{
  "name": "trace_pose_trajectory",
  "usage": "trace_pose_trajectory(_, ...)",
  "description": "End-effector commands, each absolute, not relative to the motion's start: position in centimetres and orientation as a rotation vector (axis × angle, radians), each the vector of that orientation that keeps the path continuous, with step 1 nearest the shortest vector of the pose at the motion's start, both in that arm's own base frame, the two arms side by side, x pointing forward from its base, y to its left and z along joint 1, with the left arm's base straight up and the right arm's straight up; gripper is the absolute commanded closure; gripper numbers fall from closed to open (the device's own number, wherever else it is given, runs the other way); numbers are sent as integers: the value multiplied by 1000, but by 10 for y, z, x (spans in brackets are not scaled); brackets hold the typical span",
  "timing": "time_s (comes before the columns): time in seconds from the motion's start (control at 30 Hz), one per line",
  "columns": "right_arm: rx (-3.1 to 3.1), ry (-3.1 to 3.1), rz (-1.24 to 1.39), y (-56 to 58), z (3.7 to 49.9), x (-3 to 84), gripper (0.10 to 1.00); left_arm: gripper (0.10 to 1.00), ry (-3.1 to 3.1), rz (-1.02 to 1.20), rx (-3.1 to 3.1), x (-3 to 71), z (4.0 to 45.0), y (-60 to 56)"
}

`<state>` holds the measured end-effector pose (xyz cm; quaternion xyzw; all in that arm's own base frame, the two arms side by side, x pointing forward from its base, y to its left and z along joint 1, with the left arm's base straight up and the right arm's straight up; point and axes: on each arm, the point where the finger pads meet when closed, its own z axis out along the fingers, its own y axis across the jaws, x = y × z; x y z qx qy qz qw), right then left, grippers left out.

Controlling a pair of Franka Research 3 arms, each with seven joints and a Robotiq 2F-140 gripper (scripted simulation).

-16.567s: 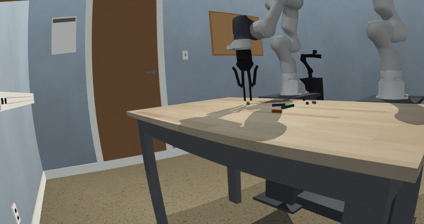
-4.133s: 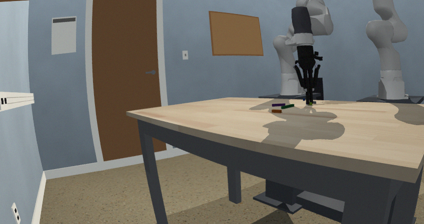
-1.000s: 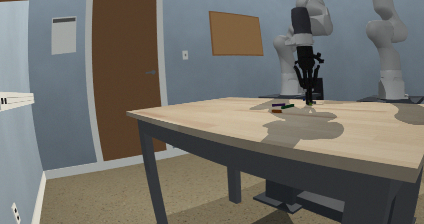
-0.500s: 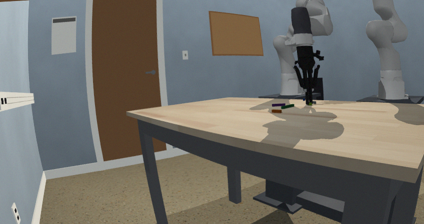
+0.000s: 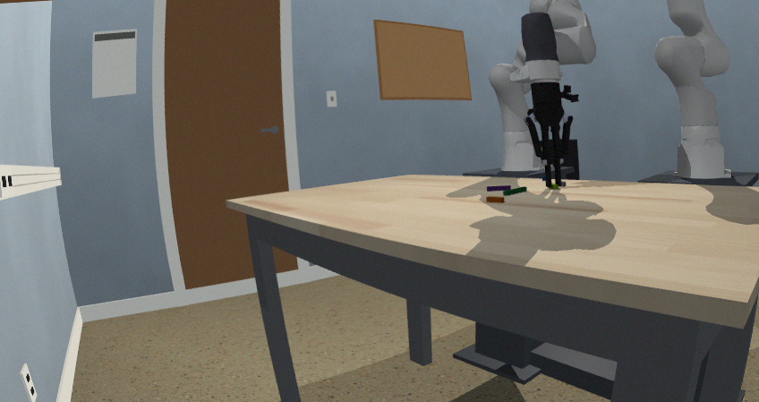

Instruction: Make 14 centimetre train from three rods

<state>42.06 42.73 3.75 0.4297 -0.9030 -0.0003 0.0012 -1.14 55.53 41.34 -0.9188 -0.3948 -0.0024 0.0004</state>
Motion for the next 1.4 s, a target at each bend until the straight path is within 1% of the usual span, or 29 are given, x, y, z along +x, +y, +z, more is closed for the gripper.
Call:
trace_pose_trajectory(0.0,1360,-2832,0,428,38,421,888,98,-1236,0,-2888,-13,413,554)
trace_pose_trajectory(0.03,1360,-2832,0,428,38,421,867,98,-1236,0,-2888,-13,413,554)
trace_pose_trajectory(0.57,1360,-2832,0,428,43,421,867,98,-1236,0,-2888,-13,413,554)
trace_pose_trajectory(0.8,1360,-2832,0,428,71,421,867,98,-1236,0,-2888,-13,413,554)
trace_pose_trajectory(0.87,1360,-2832,0,428,71,421,867,98,-1236,0,-2888,-13,413,554)
trace_pose_trajectory(1.17,1360,-2832,0,428,117,421,867,98,-1236,0,-2888,-13,413,554)
trace_pose_trajectory(1.37,1360,-2832,0,428,128,421,867,98,-1236,0,-2888,-13,413,554)
